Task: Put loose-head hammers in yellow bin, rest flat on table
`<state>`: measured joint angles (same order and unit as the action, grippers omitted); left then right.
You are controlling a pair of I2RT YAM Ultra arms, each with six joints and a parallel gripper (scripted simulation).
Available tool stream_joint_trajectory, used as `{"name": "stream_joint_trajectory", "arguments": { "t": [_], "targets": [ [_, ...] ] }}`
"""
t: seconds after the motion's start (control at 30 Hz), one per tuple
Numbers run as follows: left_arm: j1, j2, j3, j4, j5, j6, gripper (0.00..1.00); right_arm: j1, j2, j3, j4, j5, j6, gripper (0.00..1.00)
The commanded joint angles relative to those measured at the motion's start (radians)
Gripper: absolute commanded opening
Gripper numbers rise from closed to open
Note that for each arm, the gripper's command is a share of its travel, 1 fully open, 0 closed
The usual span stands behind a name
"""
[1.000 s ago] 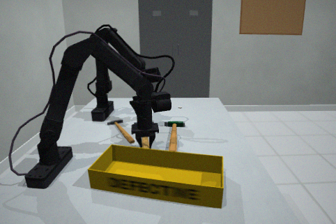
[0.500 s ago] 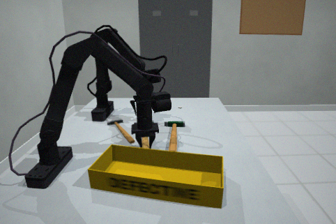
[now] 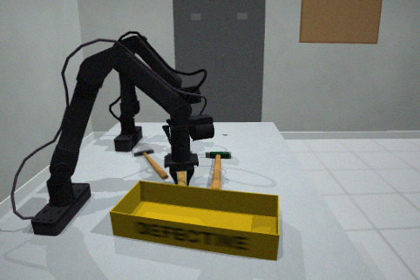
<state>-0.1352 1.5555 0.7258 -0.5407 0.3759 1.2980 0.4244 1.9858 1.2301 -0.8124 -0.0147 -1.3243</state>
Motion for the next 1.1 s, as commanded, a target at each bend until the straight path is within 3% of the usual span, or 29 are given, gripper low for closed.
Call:
{"name": "stream_joint_trajectory", "arguments": {
  "t": [0.0,0.1,0.67,0.7,0.77,0.87,1.07],
  "targets": [
    [0.006,0.004,0.007,-0.002,0.025,0.008,1.00,-0.001,-0.019,-0.004,0.000,0.015,-0.006,0.24],
    [0.006,0.004,0.007,-0.002,0.025,0.008,1.00,0.000,-0.023,-0.016,0.000,0.015,-0.003,0.52],
    [0.006,0.004,0.007,-0.002,0.025,0.008,1.00,0.013,-0.106,0.017,-0.063,0.015,0.015,0.53],
    [0.006,0.004,0.007,-0.002,0.025,0.008,1.00,0.003,-0.108,0.018,-0.067,0.014,0.006,0.65],
    [0.006,0.004,0.007,-0.002,0.025,0.008,1.00,0.003,-0.108,0.018,-0.067,0.014,0.006,0.65],
    [0.006,0.004,0.007,-0.002,0.025,0.008,1.00,-0.006,-0.127,0.043,-0.110,0.014,-0.001,0.99],
    [0.006,0.004,0.007,-0.002,0.025,0.008,1.00,0.002,-0.145,0.126,-0.225,0.016,0.004,1.00]
  ]
}}
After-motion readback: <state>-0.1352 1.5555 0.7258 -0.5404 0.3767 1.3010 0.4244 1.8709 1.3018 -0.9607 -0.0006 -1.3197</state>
